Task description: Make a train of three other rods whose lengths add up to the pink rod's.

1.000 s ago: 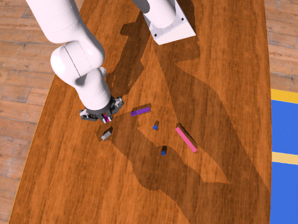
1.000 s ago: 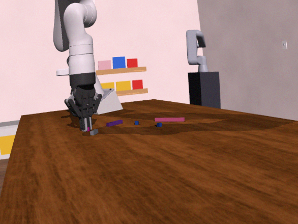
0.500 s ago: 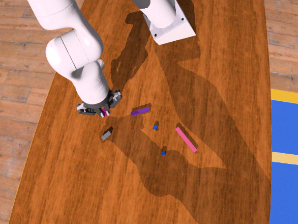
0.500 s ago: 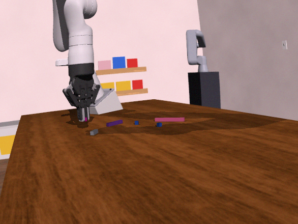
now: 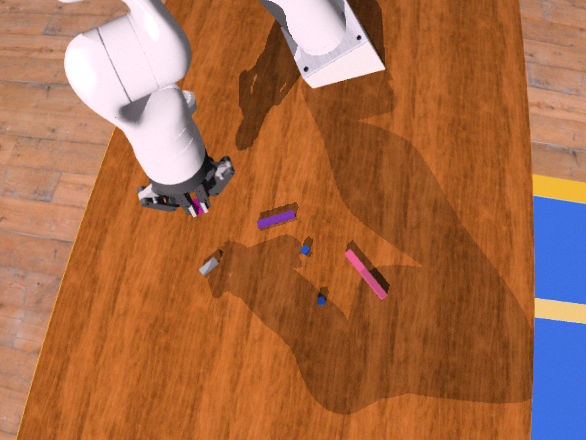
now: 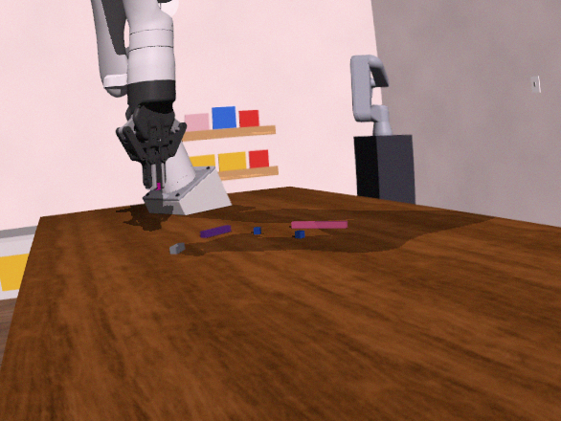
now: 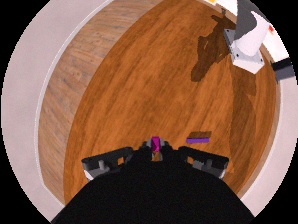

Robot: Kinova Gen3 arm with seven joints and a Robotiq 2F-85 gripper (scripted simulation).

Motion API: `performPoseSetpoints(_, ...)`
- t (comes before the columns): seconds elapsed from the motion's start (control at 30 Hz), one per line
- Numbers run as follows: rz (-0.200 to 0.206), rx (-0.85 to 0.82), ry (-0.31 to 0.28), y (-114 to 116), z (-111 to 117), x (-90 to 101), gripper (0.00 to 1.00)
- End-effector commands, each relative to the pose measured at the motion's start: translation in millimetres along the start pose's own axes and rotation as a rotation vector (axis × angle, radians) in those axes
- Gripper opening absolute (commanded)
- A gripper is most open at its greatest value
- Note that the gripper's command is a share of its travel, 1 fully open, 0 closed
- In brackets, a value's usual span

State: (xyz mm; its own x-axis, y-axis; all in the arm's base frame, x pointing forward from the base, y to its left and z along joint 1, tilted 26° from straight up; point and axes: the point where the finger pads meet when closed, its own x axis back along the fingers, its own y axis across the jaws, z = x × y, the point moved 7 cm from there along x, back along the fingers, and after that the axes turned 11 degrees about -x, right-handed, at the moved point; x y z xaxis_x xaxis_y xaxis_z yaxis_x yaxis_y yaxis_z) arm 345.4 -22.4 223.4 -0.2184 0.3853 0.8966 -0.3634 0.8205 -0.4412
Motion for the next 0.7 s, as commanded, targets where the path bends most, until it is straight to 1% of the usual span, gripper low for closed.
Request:
performPoseSetpoints(0.0,-0.005,0.0,-0.026,0.5,-4.7,11.9,0.05)
performPoseSetpoints(0.13,-0.005,0.0,-0.026,0.5,-4.6,14.9,0.05)
performPoseSetpoints(0.67,-0.006,-0.006,-0.026,1.1,-5.0,15.1,0.05)
